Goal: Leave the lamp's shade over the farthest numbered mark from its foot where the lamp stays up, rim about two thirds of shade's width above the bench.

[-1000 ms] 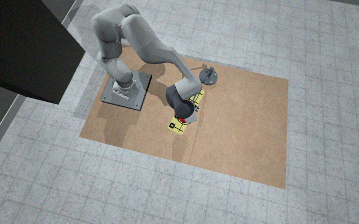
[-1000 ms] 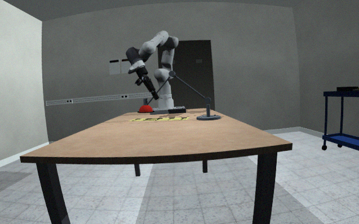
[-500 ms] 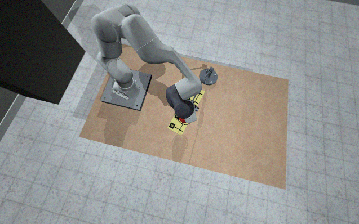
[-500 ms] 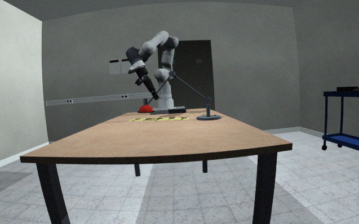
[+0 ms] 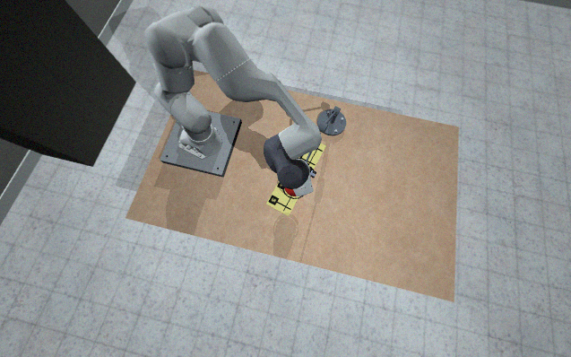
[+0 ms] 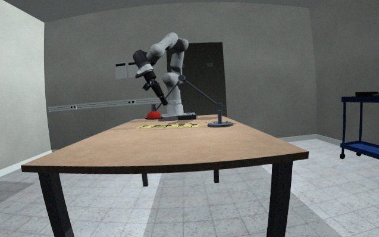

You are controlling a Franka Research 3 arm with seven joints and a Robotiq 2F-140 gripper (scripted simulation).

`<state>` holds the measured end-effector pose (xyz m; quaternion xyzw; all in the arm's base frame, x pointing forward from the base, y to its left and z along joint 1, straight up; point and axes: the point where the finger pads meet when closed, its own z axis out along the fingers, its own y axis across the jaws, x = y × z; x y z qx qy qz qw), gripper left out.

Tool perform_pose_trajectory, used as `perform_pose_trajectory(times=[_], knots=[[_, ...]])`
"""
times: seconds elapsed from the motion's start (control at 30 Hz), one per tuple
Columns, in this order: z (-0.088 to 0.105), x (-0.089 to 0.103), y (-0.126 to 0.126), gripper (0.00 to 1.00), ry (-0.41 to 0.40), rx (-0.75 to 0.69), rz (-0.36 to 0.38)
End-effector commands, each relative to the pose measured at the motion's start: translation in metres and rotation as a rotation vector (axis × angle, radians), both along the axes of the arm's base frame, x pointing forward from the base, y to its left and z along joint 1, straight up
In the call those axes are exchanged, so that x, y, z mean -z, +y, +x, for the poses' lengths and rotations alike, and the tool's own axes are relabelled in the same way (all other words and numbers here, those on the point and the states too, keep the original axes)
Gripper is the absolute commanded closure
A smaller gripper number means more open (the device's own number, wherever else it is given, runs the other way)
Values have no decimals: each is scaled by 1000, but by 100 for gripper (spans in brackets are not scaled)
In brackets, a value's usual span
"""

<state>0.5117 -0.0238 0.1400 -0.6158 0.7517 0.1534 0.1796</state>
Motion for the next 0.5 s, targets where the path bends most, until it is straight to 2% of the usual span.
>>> perform_pose_trajectory(times=[0.0, 0.47], knots=[[3, -1, -12, 90, -14, 12, -15], [5, -3, -19, 90, -14, 12, -15]])
